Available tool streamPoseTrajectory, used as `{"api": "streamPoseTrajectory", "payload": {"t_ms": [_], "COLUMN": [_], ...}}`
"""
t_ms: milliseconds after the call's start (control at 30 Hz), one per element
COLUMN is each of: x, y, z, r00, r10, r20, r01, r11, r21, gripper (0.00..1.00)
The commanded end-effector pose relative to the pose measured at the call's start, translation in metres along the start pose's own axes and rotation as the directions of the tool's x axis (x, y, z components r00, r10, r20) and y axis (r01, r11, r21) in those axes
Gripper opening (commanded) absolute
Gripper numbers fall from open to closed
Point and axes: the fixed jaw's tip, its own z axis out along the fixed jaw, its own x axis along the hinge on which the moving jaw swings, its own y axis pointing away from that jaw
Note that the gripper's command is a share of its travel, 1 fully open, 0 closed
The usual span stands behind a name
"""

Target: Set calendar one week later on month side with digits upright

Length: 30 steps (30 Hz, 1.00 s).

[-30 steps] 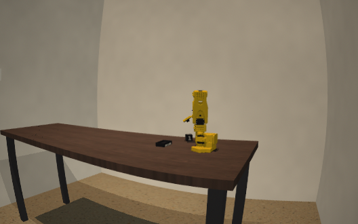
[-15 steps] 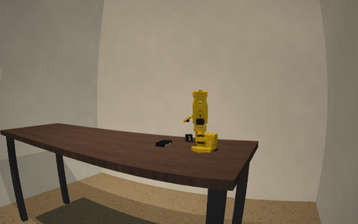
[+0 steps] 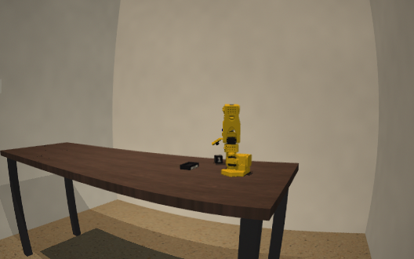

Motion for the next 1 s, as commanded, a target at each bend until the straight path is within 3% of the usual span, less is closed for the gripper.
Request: {"api": "streamPoseTrajectory", "payload": {"t_ms": [0,500,967], "x": [0.001,0.001,0.001], "y": [-0.003,-0.002,-0.002], "z": [0.004,0.020,0.021], "r00": [1.000,1.000,1.000], "r10": [-0.001,-0.001,-0.001], "r20": [0.000,0.000,0.000], "r01": [0.001,0.001,0.001], "r11": [1.000,1.000,1.000], "r21": [0.022,0.022,0.022], "gripper": [0.35,0.35,0.35]}}
